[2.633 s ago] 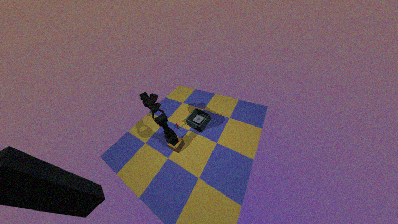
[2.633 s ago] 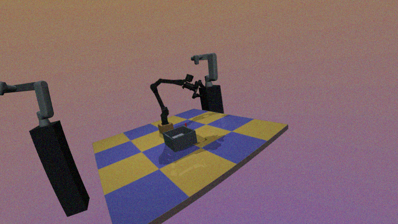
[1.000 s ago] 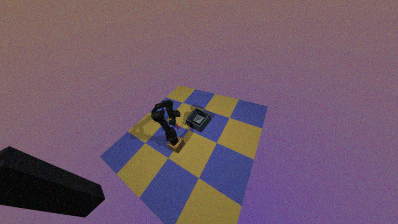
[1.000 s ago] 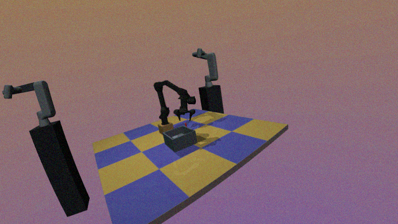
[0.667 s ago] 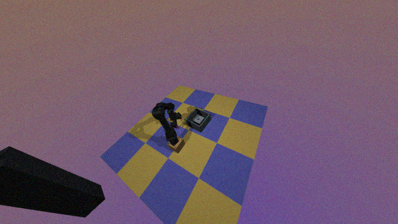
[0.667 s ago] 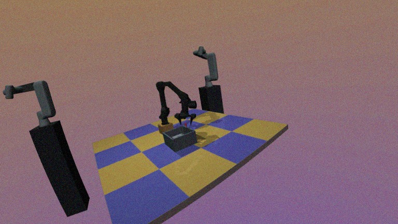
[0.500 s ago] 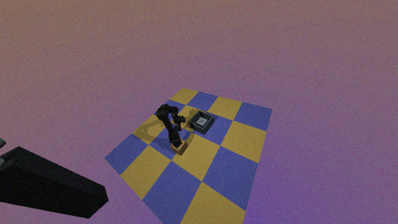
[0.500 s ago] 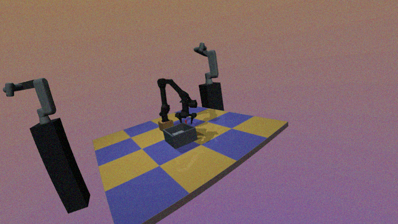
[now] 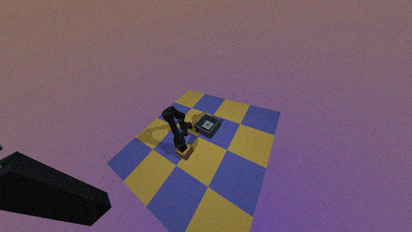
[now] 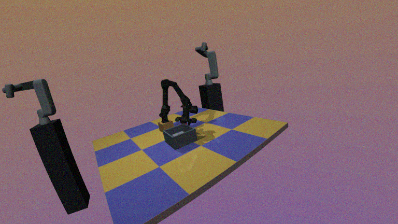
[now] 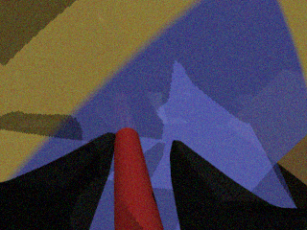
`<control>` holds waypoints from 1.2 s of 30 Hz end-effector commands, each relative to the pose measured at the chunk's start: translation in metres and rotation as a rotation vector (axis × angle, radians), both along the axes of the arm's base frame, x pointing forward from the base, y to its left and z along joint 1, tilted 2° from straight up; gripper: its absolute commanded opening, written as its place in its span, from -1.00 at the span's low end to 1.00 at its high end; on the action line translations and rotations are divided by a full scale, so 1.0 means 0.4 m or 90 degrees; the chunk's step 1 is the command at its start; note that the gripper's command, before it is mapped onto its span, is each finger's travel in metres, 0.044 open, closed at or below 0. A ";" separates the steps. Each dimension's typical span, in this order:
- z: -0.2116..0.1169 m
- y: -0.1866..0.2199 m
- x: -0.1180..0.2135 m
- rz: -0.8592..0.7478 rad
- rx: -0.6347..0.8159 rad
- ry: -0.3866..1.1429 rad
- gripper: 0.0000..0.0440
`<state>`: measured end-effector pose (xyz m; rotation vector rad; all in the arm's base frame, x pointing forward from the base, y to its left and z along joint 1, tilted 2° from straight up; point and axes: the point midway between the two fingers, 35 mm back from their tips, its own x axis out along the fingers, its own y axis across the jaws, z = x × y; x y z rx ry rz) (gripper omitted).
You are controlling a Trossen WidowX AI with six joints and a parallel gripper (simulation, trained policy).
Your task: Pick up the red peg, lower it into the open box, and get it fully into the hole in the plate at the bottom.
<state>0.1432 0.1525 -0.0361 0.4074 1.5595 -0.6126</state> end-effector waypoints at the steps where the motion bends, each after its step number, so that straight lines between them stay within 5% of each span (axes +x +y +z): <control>1: -0.008 0.002 0.001 0.000 -0.009 0.012 -0.75; 4: -0.013 0.002 -0.001 -0.002 -0.020 0.022 -1.00; 36: 0.270 -0.017 0.212 -0.066 -0.047 -0.118 -1.00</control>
